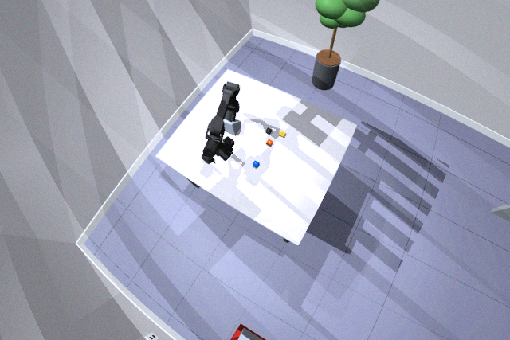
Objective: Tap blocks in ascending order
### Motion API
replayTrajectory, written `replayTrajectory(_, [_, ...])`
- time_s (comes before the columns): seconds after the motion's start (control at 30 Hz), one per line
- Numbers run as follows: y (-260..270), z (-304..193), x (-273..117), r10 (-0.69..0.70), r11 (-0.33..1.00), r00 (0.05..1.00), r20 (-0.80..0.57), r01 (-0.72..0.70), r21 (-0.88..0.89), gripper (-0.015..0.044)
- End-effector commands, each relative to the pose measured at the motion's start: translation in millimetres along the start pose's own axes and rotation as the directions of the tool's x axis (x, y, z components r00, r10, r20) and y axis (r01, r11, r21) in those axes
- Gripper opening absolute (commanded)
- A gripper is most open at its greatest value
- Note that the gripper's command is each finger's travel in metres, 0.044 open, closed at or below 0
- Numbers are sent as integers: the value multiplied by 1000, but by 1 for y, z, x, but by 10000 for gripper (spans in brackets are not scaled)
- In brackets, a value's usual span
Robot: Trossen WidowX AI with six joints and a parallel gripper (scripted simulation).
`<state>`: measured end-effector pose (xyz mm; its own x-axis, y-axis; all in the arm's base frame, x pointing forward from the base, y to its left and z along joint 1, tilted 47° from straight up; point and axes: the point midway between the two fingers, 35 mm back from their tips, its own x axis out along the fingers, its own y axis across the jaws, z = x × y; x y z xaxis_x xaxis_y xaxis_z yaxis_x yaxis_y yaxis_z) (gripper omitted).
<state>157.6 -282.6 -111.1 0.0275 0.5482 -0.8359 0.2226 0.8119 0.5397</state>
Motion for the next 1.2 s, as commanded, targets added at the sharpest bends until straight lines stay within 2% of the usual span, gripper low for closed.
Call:
replayTrajectory(0.0, [55,42,17,72,994,997,-25,-74,-80,400])
replayTrajectory(0.3, [165,92,55,190,955,975,-116,-211,-208,400])
replayTrajectory(1.03, [166,92,55,191,955,975,-117,-212,-209,400])
replayTrajectory(1.17, [206,92,43,187,956,976,-115,-208,-207,400])
